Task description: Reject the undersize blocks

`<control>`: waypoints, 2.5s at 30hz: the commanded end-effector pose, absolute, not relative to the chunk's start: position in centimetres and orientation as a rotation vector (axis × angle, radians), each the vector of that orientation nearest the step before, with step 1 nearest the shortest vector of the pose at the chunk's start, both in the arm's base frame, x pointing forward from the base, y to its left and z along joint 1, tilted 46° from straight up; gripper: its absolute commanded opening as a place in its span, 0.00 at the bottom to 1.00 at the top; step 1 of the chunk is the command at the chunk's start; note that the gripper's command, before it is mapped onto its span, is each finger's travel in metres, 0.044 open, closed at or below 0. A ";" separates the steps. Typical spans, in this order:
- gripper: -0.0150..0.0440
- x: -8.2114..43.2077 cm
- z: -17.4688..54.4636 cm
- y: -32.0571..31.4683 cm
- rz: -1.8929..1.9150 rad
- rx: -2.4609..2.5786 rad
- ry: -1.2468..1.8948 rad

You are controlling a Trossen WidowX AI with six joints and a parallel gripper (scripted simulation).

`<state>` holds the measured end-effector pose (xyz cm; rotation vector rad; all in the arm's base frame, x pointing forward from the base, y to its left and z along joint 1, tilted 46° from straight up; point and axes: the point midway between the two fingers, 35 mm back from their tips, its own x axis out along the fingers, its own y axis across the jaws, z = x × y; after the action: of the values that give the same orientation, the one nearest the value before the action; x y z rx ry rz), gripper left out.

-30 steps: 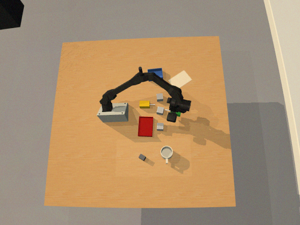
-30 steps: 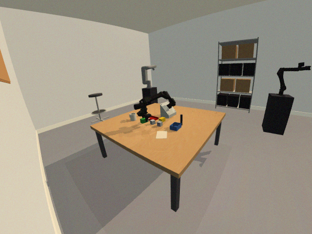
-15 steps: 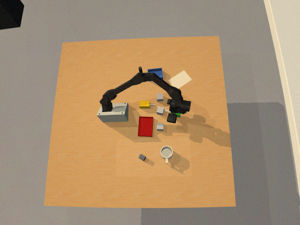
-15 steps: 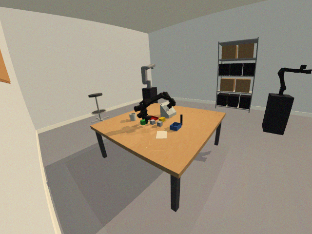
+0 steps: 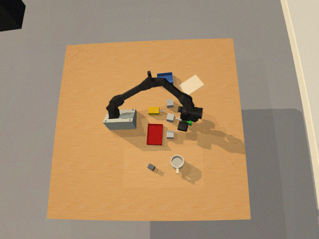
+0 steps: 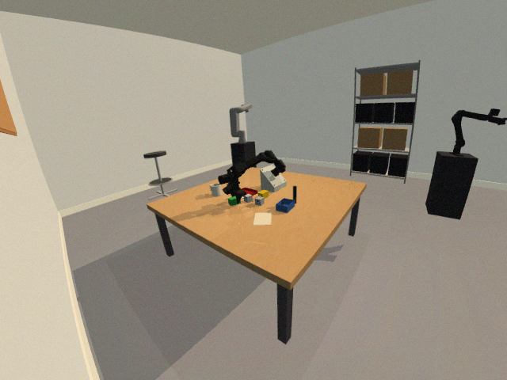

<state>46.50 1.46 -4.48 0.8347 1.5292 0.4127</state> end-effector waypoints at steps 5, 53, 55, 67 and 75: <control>0.25 46.6 -4.9 1.9 0.412 0.842 1.528; 0.25 45.5 -5.0 2.4 0.407 0.844 1.519; 0.25 45.4 -4.9 2.4 0.407 0.844 1.519; 0.25 45.0 -4.6 2.4 0.407 0.844 1.519; 0.25 44.7 -4.5 2.5 0.407 0.844 1.519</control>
<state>44.71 2.49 -4.83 0.8402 1.5258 0.4061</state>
